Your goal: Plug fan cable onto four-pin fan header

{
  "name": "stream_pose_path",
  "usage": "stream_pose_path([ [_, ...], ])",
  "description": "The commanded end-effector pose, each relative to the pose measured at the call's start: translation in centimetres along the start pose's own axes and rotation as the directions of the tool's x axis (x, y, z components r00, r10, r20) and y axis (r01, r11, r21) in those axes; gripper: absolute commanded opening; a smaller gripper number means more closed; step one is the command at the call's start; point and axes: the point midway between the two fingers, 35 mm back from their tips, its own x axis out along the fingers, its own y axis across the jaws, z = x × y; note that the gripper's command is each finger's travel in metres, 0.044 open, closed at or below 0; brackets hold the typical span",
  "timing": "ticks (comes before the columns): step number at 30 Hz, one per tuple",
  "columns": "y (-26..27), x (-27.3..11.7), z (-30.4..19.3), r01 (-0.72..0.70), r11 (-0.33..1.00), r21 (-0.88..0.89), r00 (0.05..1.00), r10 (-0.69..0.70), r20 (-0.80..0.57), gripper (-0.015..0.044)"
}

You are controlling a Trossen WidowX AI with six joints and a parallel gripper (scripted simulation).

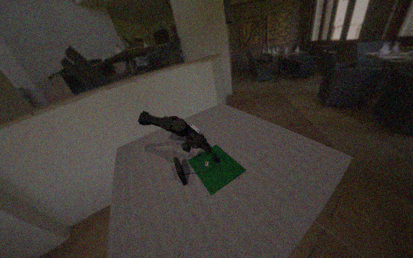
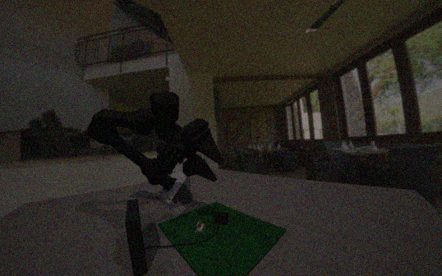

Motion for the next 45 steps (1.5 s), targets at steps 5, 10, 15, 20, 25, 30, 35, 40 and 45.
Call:
stream_pose_path([
  [5,-8.8,1.0,-2.4,0.141,0.773,0.619,0.907,-0.351,0.231,0.044],
  [10,-9.6,0.8,-2.4,0.078,0.696,0.713,0.889,-0.372,0.267,0.044],
  [15,-9.6,0.8,-2.4,0.078,0.696,0.713,0.889,-0.372,0.267,0.044],
  [20,-9.6,0.8,-2.4,0.078,0.696,0.713,0.889,-0.372,0.267,0.044],
  [25,-9.6,0.8,-2.4,0.078,0.696,0.713,0.889,-0.372,0.267,0.044],
  [30,-10.9,2.4,-1.4,0.078,0.696,0.714,0.889,-0.373,0.266,0.044],
  [35,-13.2,4.6,0.7,0.076,0.697,0.713,0.889,-0.371,0.269,0.044],
  [40,-13.3,4.7,0.8,0.076,0.697,0.713,0.889,-0.371,0.269,0.044],
  [45,-13.7,5.2,1.1,0.076,0.697,0.713,0.889,-0.372,0.268,0.044],
])
